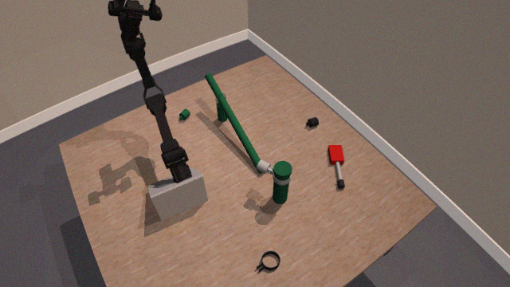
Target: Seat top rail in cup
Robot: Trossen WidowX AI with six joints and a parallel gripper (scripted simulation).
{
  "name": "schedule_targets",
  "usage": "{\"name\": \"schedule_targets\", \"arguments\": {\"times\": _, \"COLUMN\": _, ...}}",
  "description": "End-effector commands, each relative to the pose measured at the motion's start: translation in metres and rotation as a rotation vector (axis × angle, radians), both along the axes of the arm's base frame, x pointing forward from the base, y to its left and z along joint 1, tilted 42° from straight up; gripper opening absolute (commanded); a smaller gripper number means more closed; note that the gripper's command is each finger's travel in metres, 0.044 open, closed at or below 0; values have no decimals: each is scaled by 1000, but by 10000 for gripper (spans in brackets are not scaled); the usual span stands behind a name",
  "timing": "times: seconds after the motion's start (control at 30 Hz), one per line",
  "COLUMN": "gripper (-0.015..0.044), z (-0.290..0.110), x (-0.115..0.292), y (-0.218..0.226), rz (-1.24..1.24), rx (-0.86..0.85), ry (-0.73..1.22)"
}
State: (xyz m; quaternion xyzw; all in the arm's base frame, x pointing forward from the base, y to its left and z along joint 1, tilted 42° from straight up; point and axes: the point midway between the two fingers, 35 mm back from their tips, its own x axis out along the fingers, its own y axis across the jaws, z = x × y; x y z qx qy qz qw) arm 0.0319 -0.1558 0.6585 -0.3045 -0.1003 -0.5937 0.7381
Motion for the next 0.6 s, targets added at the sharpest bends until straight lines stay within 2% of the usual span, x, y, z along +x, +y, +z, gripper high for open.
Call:
{"name": "schedule_targets", "arguments": {"times": 0.0, "gripper": 440, "z": -36, "x": 14, "y": -43, "rz": 123, "rx": 147, "ry": 21}}
{"name": "schedule_targets", "arguments": {"times": 0.2, "gripper": 440, "z": -83, "x": 51, "y": -85, "rz": 305, "rx": 307, "ry": 76}}
{"name": "schedule_targets", "arguments": {"times": 0.33, "gripper": 440, "z": -110, "x": 71, "y": -101, "rz": 387, "rx": 393, "ry": 95}}
{"name": "schedule_targets", "arguments": {"times": 0.57, "gripper": 440, "z": -179, "x": 126, "y": -123, "rz": 578, "rx": 619, "ry": 131}}
